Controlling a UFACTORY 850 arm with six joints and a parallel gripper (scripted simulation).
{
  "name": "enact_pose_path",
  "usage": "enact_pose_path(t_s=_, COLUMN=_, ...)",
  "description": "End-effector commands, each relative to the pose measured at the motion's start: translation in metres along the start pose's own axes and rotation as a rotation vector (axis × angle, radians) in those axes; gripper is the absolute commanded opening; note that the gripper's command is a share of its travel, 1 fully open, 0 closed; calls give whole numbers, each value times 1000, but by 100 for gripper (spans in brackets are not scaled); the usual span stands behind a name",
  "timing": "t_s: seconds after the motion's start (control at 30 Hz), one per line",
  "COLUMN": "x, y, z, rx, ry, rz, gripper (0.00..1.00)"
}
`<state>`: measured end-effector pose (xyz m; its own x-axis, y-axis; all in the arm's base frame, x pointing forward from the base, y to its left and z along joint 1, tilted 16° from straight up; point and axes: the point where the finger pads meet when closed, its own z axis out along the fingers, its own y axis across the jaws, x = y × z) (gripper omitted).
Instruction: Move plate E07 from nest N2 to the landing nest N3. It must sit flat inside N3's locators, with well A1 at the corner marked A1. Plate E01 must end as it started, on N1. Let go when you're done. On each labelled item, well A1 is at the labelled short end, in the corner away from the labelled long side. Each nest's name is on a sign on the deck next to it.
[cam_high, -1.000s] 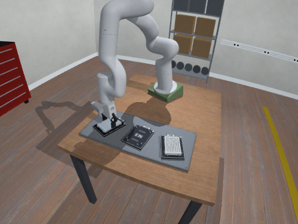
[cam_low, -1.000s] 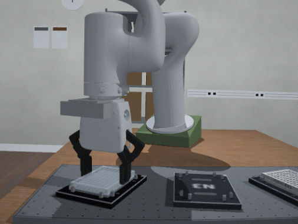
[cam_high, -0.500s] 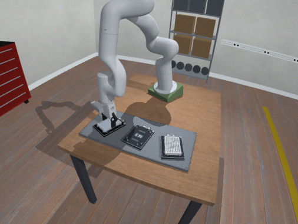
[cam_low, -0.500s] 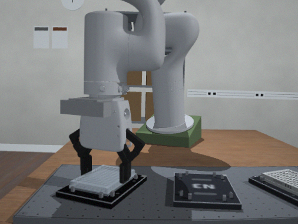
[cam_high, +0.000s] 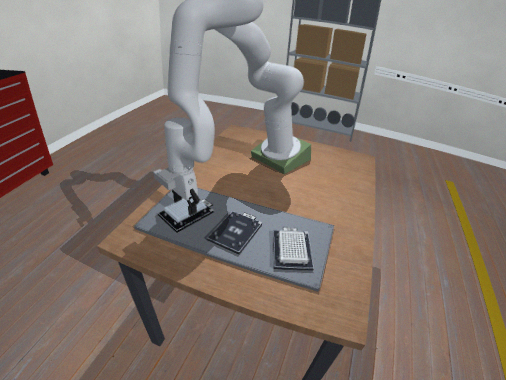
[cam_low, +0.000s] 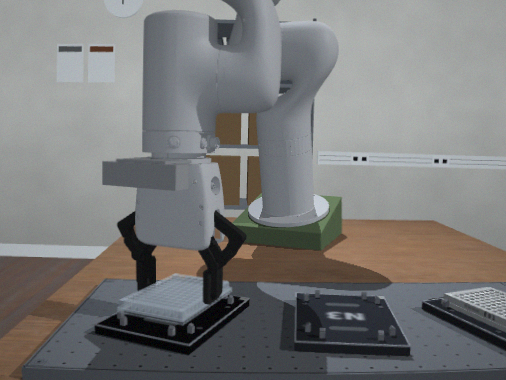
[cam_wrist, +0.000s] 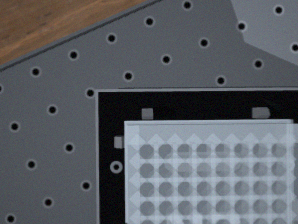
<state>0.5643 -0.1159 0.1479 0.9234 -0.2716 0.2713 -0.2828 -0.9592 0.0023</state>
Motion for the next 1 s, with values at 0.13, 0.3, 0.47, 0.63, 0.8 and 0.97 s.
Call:
enact_pose_path(t_s=0.13, x=1, y=0, z=-7, rx=0, ry=2, rz=0, gripper=0)
enact_pose_path(t_s=0.3, x=1, y=0, z=-9, rx=0, ry=2, rz=0, gripper=0)
enact_pose_path(t_s=0.47, x=1, y=0, z=-10, rx=0, ry=2, rz=0, gripper=0)
enact_pose_path(t_s=0.63, x=1, y=0, z=-12, rx=0, ry=2, rz=0, gripper=0)
enact_pose_path(t_s=0.8, x=1, y=0, z=-17, rx=0, ry=2, rz=0, gripper=0)
enact_pose_path(t_s=0.97, x=1, y=0, z=-25, rx=0, ry=2, rz=0, gripper=0)
